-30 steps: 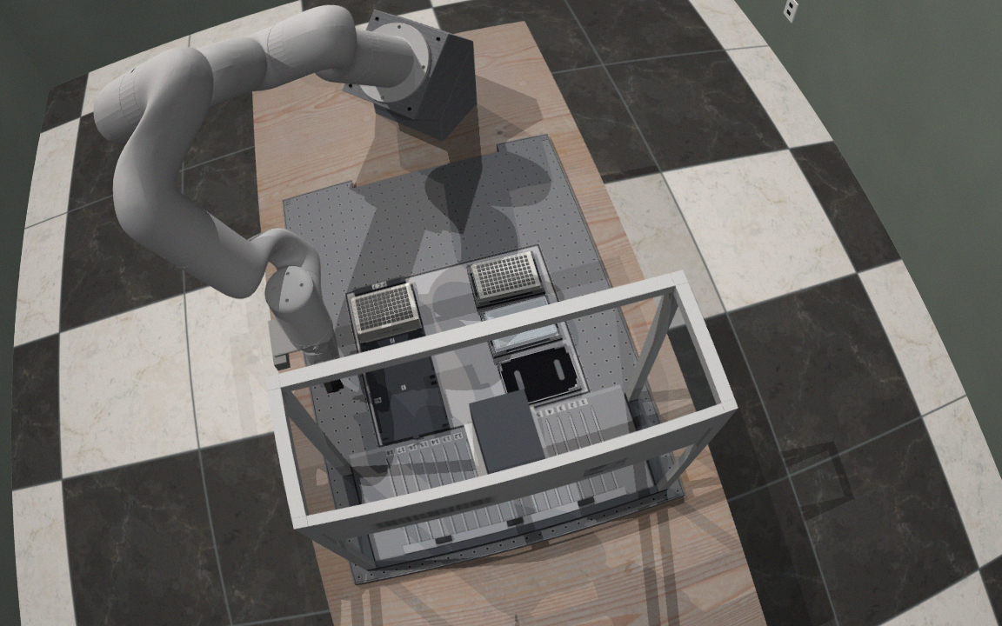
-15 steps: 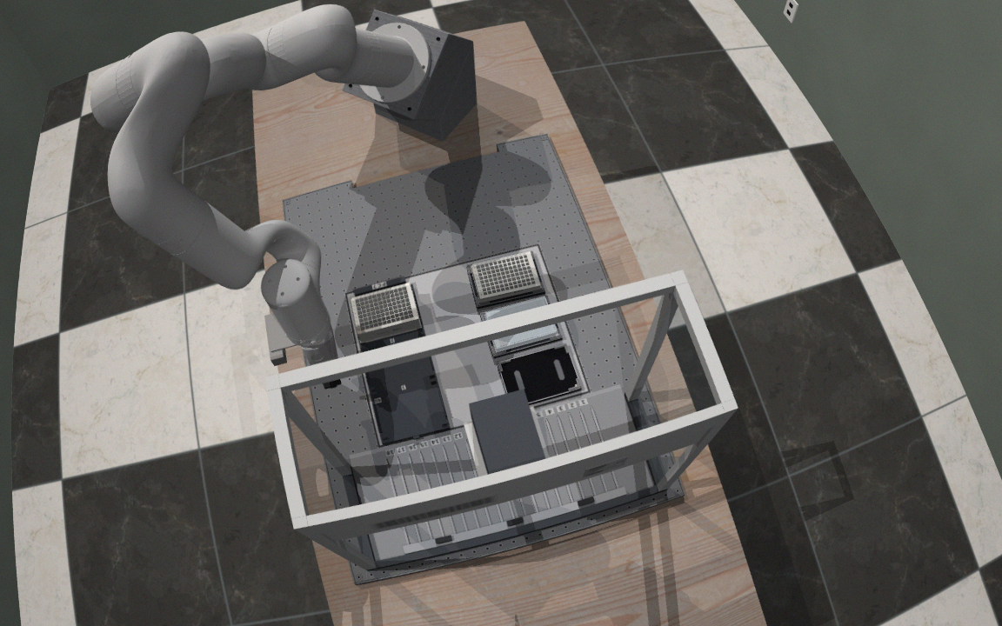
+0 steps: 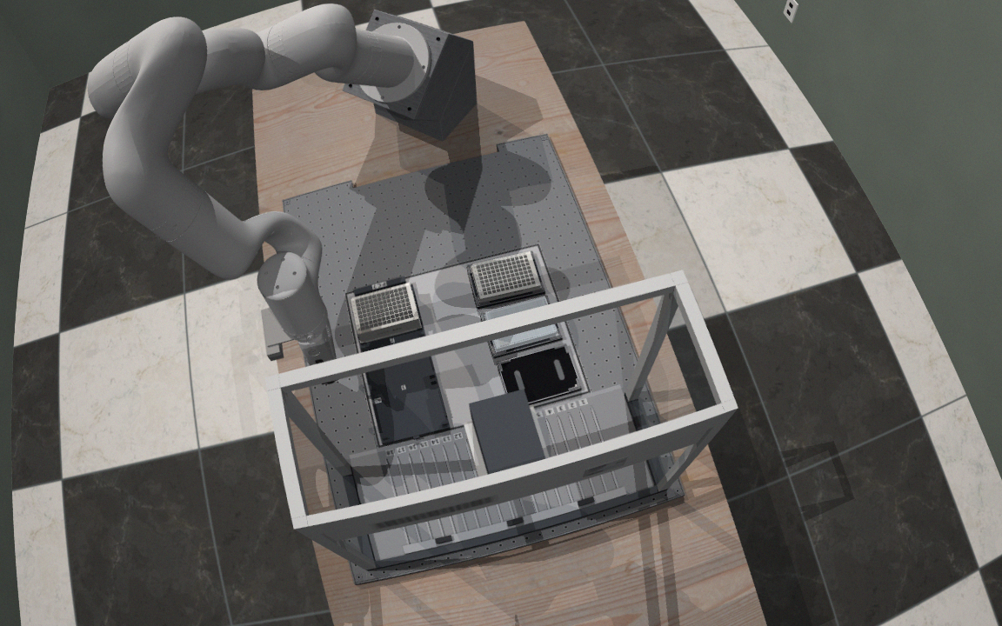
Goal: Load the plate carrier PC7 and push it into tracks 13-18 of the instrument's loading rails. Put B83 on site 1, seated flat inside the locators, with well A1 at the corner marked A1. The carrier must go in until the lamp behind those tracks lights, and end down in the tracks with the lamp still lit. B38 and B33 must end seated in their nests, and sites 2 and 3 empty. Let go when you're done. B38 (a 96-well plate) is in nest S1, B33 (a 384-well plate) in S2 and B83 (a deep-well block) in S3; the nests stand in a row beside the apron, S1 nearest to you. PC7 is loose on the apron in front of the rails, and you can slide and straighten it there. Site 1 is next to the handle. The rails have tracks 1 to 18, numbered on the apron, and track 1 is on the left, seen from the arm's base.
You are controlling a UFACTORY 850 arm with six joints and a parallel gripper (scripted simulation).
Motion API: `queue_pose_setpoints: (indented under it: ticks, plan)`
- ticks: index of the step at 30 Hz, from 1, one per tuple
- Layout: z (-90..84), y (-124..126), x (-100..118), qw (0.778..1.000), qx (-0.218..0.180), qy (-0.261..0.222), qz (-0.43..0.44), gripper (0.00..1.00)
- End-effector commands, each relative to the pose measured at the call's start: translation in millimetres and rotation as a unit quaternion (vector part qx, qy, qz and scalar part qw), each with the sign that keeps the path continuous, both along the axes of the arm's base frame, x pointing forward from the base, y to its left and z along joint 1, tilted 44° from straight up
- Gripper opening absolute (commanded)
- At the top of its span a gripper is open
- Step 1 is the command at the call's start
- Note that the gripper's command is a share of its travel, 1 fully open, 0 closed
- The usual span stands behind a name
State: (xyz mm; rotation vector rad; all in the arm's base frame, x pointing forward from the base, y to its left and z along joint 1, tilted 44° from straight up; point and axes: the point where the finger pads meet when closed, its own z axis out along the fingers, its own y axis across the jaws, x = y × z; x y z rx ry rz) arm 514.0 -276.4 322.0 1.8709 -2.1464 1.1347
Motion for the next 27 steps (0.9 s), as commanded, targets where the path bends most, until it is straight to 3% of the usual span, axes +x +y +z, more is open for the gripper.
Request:
queue_pose_setpoints:
  ticks: [1,21,22,27]
  plan:
    - [5.8,4,-2,1.000,0.000,0.000,0.000,1.00]
    - [17.7,13,-9,1.000,0.000,0.000,0.000,1.00]
    - [14.4,15,-12,1.000,-0.007,0.009,0.012,0.82]
    - [1.0,24,-24,0.997,-0.033,0.047,0.060,0.82]
